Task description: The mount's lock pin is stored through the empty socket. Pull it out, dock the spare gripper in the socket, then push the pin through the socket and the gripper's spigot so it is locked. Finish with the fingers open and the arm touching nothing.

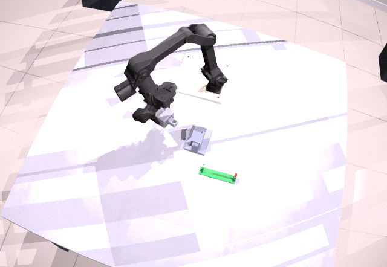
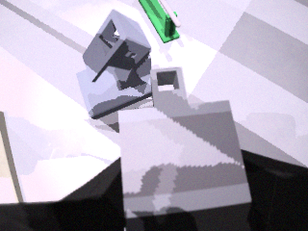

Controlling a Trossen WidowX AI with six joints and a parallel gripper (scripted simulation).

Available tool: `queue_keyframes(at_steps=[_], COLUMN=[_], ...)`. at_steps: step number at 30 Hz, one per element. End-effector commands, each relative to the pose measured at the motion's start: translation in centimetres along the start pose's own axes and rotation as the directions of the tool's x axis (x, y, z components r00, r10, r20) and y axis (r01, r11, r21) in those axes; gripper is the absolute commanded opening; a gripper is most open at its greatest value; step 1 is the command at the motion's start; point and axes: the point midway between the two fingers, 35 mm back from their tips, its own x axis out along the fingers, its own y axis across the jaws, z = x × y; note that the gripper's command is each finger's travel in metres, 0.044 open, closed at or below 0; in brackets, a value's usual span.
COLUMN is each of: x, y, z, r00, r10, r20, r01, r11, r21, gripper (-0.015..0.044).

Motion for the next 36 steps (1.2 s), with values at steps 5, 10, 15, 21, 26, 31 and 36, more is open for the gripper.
queue_keyframes(at_steps=[5, 10, 15, 21, 26, 31, 36], x=[0.1, 0.2, 0.4, 0.6, 0.8, 1.0, 1.1], y=[0.0, 0.4, 1.1, 2.0, 2.8, 3.5, 4.2], z=[-0.1, 0.3, 1.0, 1.9, 2.6, 3.3, 4.0], r00=[1.000, 1.000, 0.998, 0.994, 0.990, 0.983, 0.976], r10=[0.002, 0.003, 0.005, 0.006, 0.006, 0.005, 0.003], r20=[0.001, 0.021, 0.059, 0.105, 0.144, 0.181, 0.219], r01=[-0.002, -0.005, -0.017, -0.044, -0.075, -0.113, -0.156], r11=[1.000, 0.998, 0.979, 0.932, 0.874, 0.798, 0.707], r21=[0.001, 0.069, 0.203, 0.359, 0.480, 0.591, 0.689], gripper=[0.0000, 0.0000, 0.0000, 0.0000, 0.0000, 0.0000, 0.0000])
